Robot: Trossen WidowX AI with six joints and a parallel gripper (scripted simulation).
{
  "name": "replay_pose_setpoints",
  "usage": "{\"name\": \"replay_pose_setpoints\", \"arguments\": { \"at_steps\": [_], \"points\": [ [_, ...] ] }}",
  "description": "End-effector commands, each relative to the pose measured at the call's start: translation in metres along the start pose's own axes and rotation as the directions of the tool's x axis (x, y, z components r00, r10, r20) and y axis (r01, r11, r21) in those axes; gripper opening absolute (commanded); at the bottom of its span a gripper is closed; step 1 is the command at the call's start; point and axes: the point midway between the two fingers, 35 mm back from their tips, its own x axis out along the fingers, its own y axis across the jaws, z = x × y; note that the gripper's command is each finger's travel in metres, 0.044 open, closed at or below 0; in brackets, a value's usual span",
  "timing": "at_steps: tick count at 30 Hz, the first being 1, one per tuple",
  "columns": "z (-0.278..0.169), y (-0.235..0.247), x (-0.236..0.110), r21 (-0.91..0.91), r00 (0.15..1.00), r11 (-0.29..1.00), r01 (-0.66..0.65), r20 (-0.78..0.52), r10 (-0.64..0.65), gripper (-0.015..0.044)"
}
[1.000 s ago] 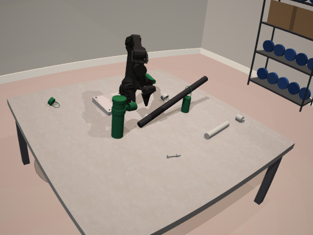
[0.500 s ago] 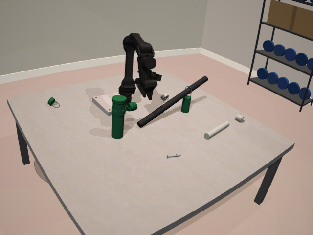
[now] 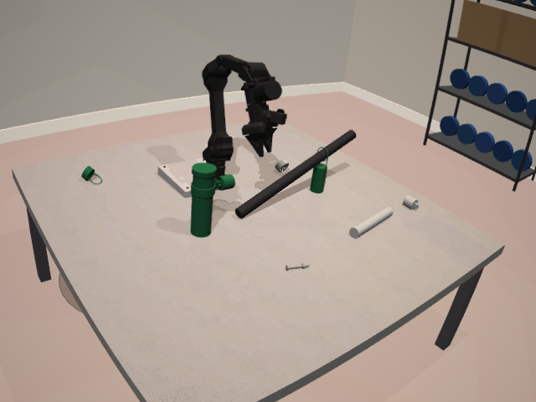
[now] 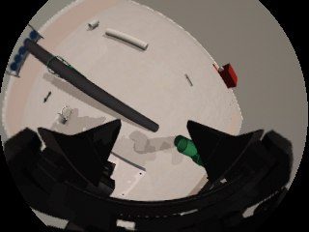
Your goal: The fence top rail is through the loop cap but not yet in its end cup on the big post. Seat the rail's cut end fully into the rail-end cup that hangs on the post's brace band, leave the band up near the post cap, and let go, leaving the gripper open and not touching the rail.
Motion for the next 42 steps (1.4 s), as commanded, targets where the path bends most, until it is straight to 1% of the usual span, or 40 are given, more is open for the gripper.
{"name": "replay_pose_setpoints", "arguments": {
  "at_steps": [1,16,18,21,23,25,28,30,32,33,34,35,42],
  "points": [
    [0.017,0.028,-0.04,0.5,0.994,0.866,-0.012,0.101,-0.045,0.044],
    [0.017,0.028,-0.04,0.5,0.994,0.866,-0.012,0.101,-0.045,0.044],
    [0.017,0.029,-0.037,0.457,0.996,0.889,-0.009,0.088,-0.035,0.044],
    [0.017,0.031,-0.024,0.28,0.999,0.96,-0.013,0.034,0.003,0.044],
    [0.017,0.035,-0.012,0.092,0.999,0.995,-0.038,-0.021,0.04,0.044],
    [0.015,0.038,0.001,-0.111,0.994,0.99,-0.086,-0.08,0.077,0.044],
    [0.013,0.045,0.02,-0.399,0.977,0.898,-0.188,-0.169,0.129,0.044],
    [0.01,0.05,0.032,-0.564,0.96,0.782,-0.266,-0.23,0.161,0.044],
    [0.007,0.055,0.043,-0.698,0.938,0.628,-0.344,-0.291,0.19,0.044],
    [0.005,0.058,0.048,-0.743,0.927,0.556,-0.374,-0.316,0.201,0.044],
    [0.004,0.059,0.05,-0.766,0.921,0.51,-0.39,-0.331,0.208,0.044],
    [0.004,0.059,0.051,-0.774,0.918,0.495,-0.396,-0.336,0.21,0.044],
    [0.004,0.059,0.051,-0.774,0.918,0.495,-0.396,-0.336,0.21,0.044]
  ]
}}
